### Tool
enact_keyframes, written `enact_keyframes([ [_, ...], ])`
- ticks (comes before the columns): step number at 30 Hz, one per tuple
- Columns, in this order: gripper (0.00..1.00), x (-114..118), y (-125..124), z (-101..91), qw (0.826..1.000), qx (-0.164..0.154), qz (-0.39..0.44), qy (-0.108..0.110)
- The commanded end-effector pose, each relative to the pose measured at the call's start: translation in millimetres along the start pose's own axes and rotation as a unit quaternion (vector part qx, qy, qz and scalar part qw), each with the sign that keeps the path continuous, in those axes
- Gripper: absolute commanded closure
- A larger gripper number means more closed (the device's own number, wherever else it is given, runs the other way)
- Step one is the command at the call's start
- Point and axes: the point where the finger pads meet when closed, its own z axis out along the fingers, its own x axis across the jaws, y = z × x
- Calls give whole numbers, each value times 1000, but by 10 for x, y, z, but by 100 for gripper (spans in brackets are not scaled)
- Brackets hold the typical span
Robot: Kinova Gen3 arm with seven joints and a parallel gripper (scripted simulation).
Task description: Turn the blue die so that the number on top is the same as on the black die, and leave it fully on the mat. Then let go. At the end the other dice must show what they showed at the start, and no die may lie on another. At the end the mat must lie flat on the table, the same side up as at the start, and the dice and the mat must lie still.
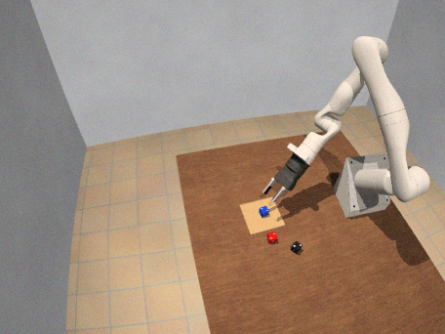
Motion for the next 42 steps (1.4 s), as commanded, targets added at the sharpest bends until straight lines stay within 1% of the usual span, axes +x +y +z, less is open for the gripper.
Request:
enact_keyframes([
  [1,13,-3,-110,-9,999,-43,-26,3],
  [7,13,-5,-188,21,992,-124,-26,6],
  [9,13,-5,-188,21,992,-124,-26,6],
  [11,13,-3,-220,29,988,-150,-27,8],
  [18,13,-8,-290,59,972,-234,-27,10],
  [24,13,-12,-344,78,954,-297,-26,11],
  [26,13,-12,-344,78,954,-297,-26,11],
  [31,13,-13,-386,86,940,-341,-26,14],
  [35,13,-18,-417,108,929,-369,-25,9],
  [39,13,-20,-440,118,921,-389,-24,7],
  [42,13,-20,-449,120,918,-397,-24,7],
])
